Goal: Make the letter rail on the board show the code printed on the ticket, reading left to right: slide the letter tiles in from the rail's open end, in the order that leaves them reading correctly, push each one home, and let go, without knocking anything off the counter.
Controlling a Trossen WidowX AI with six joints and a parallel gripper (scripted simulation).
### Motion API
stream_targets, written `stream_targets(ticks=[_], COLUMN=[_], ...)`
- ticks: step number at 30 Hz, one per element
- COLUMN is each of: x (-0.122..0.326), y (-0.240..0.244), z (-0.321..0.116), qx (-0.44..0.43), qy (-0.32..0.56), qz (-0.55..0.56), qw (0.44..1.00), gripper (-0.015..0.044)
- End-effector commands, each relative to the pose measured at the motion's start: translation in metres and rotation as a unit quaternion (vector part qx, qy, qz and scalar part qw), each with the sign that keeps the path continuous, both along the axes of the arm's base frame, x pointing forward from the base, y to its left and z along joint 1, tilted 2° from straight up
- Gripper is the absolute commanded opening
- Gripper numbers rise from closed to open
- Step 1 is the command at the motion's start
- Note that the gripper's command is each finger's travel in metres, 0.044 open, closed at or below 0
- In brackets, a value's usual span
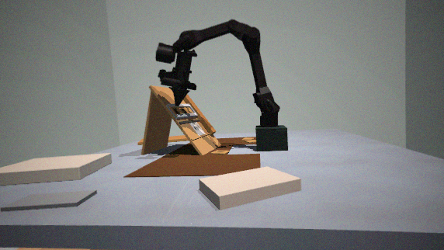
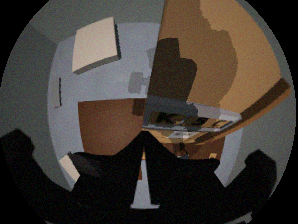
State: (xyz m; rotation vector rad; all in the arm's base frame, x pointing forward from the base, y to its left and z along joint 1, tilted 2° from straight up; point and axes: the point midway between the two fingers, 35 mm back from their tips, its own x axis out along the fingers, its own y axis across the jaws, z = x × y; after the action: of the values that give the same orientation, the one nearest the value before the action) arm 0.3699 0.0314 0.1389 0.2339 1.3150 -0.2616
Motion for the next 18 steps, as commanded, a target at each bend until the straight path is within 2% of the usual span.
stream_targets(ticks=[1, 18], x=[0.0010, 0.0077], y=[-0.0002, -0.0019], z=[-0.0025, -0.0084], qx=[0.002, 0.002], qy=[0.003, 0.003], qz=[-0.002, -0.002], qw=[1.000, 1.000], gripper=[0.0000, 0.0000])
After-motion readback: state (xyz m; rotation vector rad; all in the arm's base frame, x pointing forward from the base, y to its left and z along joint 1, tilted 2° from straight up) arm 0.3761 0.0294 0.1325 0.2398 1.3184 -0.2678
